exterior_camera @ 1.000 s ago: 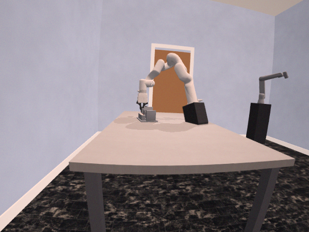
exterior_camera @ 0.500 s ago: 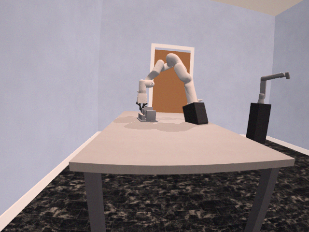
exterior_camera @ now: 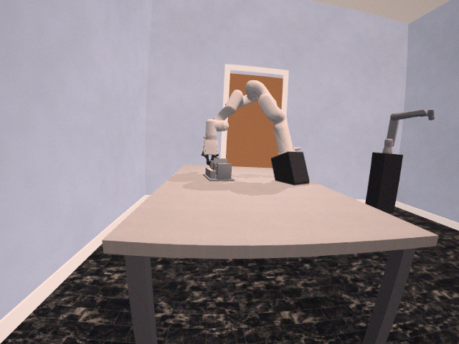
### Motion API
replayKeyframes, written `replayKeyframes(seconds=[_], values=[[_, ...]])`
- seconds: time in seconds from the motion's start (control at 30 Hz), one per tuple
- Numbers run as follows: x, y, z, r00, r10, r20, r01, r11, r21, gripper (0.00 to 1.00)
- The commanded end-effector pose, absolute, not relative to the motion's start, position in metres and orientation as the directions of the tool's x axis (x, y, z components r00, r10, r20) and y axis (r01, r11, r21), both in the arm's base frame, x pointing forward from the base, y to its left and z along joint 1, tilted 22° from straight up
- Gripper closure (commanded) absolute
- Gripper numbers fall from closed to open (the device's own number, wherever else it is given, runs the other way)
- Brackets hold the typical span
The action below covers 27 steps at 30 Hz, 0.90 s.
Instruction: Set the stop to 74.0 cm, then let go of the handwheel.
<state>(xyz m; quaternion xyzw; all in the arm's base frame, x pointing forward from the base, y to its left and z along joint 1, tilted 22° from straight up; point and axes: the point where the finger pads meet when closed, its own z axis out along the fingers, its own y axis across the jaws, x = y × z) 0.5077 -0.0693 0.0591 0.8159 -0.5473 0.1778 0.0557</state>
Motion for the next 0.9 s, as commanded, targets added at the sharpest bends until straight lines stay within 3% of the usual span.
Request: replayKeyframes(seconds=[0.0,0.87], values=[[0.509,-0.07,0.057,0.338,-0.873,0.352,-0.913,-0.395,-0.103,0.94],[0.505,-0.082,0.031,0.338,-0.873,0.352,-0.913,-0.395,-0.103,0.94]])
